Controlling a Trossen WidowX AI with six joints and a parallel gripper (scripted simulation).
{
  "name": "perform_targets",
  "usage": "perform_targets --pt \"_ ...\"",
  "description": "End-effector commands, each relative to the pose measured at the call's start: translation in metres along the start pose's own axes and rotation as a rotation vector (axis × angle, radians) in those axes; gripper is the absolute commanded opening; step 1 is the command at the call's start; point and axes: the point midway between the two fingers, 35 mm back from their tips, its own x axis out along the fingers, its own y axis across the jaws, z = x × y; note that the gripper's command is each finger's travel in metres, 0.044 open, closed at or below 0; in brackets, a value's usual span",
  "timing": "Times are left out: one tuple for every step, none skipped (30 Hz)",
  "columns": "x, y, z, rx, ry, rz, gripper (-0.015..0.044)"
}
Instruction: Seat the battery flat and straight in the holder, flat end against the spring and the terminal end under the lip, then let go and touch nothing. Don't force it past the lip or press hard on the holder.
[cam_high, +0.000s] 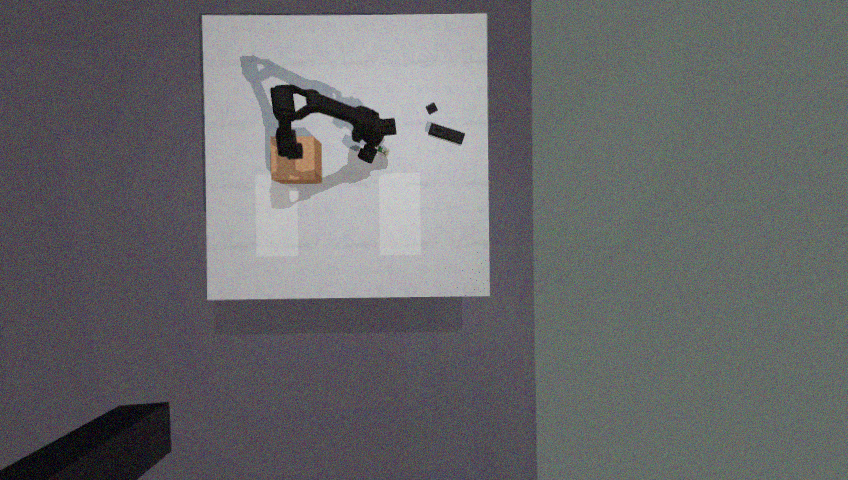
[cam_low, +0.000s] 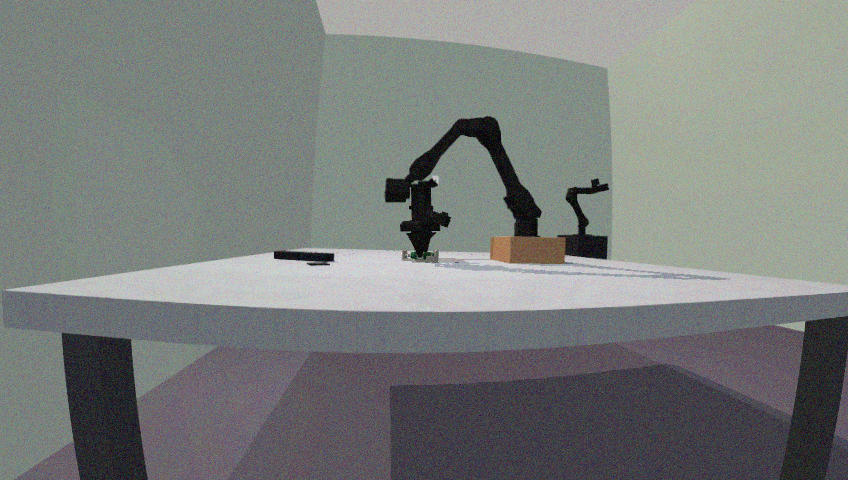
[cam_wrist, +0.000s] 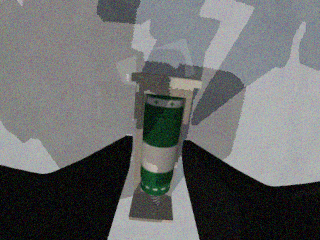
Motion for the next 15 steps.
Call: perform_targets --pt "-0.009 0.000 -0.001 0.001 0.004 -0.002 0.0171" --pt "-0.011 0.000 -0.001 0.001 0.005 -0.002 0.0171" --pt "-0.012 0.000 -0.001 0.000 0.005 -0.002 0.0171" --pt "-0.013 0.000 -0.001 0.000 0.005 -0.002 0.0171" --pt "-0.013 0.000 -0.001 0.000 0.005 -0.002 0.0171" --pt "-0.013 0.000 -0.001 0.000 0.005 -0.002 0.0171" --pt "-0.013 0.000 -0.001 0.000 0.005 -0.002 0.0171" --pt "-0.013 0.000 -0.001 0.000 0.005 -0.002 0.0171" --pt "-0.012 0.000 0.000 0.000 0.001 -0.001 0.0197" --pt "-0.018 0.000 0.000 0.000 0.002 -0.001 0.0223" --pt "-0.027 0.000 -0.001 0.000 0.002 -0.001 0.0250" --pt "-0.040 0.000 0.000 0.000 0.003 -0.002 0.0276" --pt "-0.052 0.000 0.000 0.000 0.004 -0.002 0.0302" --pt "-0.065 0.001 0.001 0.000 0.004 -0.002 0.0328" --pt "-0.075 0.002 0.002 0.000 0.005 -0.003 0.0355"
